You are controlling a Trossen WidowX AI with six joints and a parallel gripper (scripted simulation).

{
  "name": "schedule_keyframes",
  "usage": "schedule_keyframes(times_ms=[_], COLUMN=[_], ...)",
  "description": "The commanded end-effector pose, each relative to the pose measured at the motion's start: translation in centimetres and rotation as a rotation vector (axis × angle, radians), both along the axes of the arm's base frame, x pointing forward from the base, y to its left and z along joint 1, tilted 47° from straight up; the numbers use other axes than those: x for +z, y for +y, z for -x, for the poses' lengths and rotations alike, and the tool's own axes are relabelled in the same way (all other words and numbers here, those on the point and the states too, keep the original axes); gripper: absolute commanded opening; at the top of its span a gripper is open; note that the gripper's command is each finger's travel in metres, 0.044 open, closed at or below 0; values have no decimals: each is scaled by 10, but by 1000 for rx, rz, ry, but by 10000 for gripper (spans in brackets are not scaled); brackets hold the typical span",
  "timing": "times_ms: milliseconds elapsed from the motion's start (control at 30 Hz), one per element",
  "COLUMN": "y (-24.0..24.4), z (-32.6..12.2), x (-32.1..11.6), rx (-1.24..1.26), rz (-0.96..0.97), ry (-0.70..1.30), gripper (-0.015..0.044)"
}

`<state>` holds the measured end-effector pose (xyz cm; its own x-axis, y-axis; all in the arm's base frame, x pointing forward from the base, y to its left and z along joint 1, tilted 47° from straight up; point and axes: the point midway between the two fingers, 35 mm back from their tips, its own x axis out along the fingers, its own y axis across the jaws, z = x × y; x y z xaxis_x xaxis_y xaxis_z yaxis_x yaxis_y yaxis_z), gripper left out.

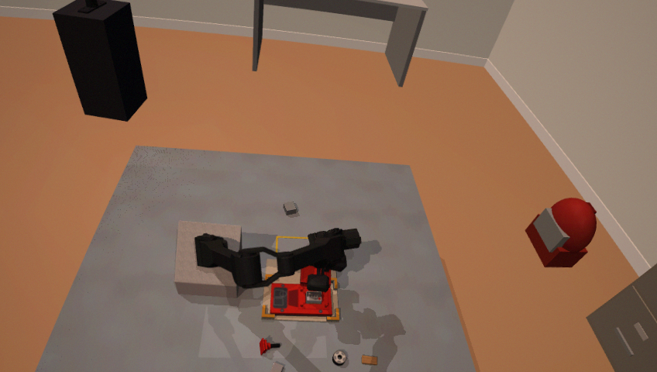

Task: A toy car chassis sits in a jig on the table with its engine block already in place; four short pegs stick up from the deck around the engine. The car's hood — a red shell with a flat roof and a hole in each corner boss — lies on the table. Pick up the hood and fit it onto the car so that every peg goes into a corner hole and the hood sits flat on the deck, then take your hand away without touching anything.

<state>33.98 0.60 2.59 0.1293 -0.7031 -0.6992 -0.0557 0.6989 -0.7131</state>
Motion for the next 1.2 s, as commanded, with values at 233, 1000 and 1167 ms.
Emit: schedule_keyframes(times_ms=[233,1000,1167], y=[-20,-59,-59], z=[-7,-14,-14], x=[20,-10,-10], rx=[48,48,48], rz=[28,30,30], ry=[45,45,45], gripper=[0,0,0])
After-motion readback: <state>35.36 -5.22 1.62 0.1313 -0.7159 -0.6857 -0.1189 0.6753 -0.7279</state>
